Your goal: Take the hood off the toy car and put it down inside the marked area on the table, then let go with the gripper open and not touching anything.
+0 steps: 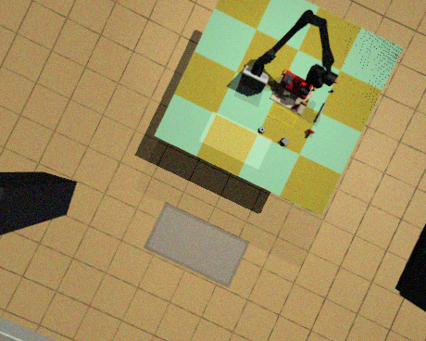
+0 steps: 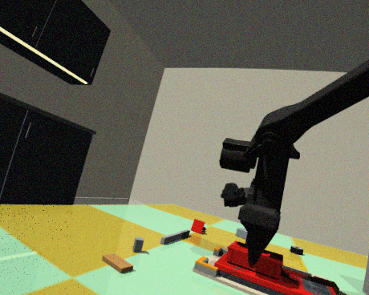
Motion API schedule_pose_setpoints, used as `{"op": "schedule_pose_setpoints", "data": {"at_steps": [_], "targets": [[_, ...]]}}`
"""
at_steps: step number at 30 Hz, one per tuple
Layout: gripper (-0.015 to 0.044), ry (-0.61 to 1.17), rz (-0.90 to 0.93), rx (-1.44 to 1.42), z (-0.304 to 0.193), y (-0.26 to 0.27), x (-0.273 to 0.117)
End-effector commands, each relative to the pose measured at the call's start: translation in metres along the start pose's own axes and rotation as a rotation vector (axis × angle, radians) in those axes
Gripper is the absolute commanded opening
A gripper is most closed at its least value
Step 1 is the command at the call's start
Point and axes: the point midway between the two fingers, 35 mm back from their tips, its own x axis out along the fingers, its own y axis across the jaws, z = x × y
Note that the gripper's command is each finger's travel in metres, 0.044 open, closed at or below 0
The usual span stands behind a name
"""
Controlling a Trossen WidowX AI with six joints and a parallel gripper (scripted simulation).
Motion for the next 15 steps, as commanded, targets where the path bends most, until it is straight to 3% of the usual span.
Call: {"op": "schedule_pose_setpoints", "data": {"at_steps": [1, 15], "targets": [[0.0, -0.002, -0.001, -0.003, 0.0008, 0.0002, -0.0037], [0.0, -0.002, -0.002, -0.003, 0.001, 0.0, -0.0128]]}}
